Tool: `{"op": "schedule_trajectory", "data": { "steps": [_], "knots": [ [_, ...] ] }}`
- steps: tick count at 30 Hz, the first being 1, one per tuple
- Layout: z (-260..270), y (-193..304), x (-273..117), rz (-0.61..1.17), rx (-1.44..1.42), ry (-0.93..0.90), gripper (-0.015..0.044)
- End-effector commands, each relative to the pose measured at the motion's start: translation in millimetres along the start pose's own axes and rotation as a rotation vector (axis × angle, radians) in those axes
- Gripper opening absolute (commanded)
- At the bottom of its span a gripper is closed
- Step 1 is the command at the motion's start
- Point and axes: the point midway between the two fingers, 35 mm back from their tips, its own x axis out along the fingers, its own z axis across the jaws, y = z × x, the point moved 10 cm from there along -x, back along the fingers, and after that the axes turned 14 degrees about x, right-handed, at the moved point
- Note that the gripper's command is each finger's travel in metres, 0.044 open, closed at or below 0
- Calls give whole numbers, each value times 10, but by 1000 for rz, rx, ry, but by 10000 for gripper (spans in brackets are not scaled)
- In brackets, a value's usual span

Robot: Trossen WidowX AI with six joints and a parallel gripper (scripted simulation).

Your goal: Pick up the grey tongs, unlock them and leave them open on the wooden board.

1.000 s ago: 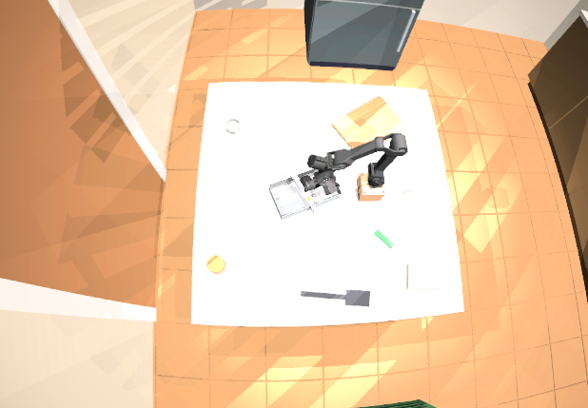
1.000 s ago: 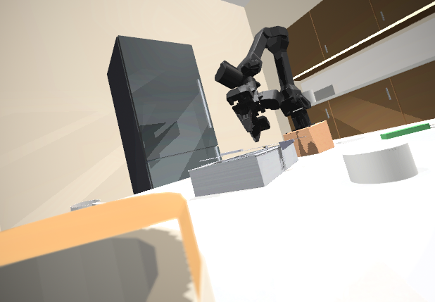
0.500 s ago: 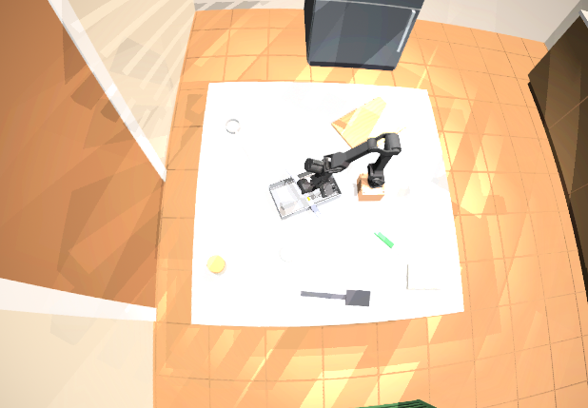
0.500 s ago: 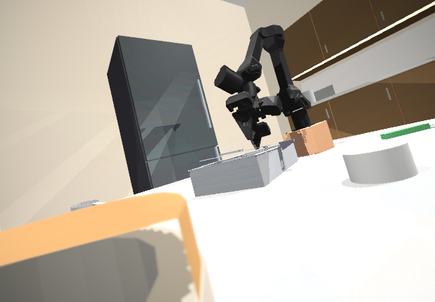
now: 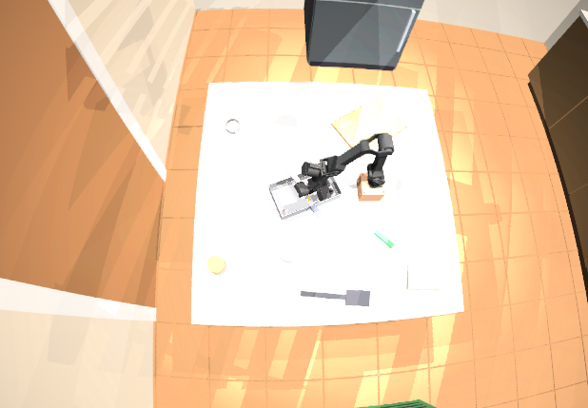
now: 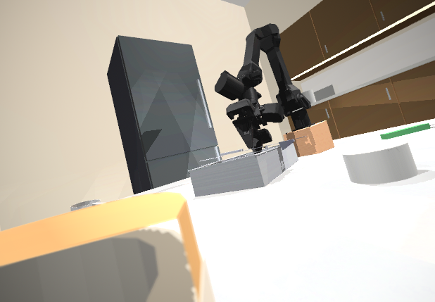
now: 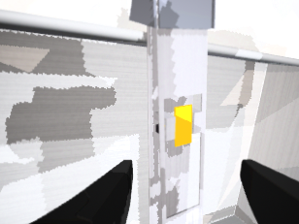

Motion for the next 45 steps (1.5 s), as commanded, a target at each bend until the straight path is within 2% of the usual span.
{"op": "schedule_trajectory", "data": {
  "steps": [1,17,23,34,41,45],
  "knots": [
    [12,-2,87,4,3,-3,260],
    [43,-14,291,3,3,-2,260],
    [34,-14,259,-1,0,-1,102],
    [34,-14,259,-1,0,-1,29],
    [-10,-20,208,-1,0,-1,-150],
    [-214,-62,-97,1,2,-1,-150]
  ]
}}
